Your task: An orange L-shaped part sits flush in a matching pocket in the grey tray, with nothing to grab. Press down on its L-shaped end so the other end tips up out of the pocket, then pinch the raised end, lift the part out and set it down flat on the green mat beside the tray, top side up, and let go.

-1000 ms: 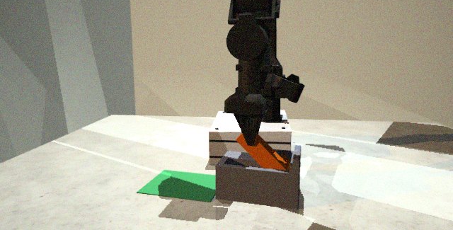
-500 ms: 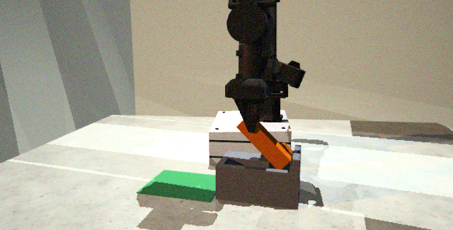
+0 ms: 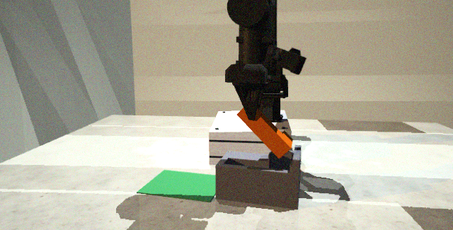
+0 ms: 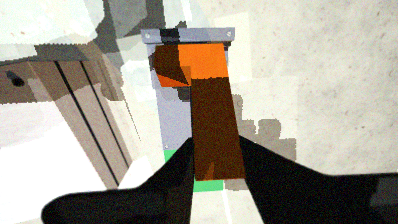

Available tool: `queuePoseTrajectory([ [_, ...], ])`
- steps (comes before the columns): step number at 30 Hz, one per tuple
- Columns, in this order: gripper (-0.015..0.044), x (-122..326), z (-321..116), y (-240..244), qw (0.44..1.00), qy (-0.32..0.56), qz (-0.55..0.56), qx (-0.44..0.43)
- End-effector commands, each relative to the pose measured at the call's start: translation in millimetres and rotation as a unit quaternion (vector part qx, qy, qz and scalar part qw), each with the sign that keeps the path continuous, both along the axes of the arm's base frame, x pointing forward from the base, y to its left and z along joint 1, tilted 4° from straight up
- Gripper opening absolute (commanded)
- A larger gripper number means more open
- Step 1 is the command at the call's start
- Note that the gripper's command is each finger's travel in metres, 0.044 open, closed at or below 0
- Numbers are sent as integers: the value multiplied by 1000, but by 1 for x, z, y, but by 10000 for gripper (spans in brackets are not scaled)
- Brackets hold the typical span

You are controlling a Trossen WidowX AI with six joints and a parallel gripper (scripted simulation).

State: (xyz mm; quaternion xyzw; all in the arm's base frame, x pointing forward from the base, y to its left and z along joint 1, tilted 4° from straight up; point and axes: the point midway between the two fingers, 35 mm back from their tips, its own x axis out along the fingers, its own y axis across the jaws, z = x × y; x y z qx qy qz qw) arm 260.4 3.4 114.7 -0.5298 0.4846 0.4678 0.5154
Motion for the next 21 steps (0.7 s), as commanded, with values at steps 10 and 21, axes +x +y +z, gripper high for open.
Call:
queuePoseTrajectory([
  [10, 0, -1, 5, -8, 1000, 1, -2, 2],
  [21, 0, -4, 3, -51, 1000, 1, -2, 0],
])
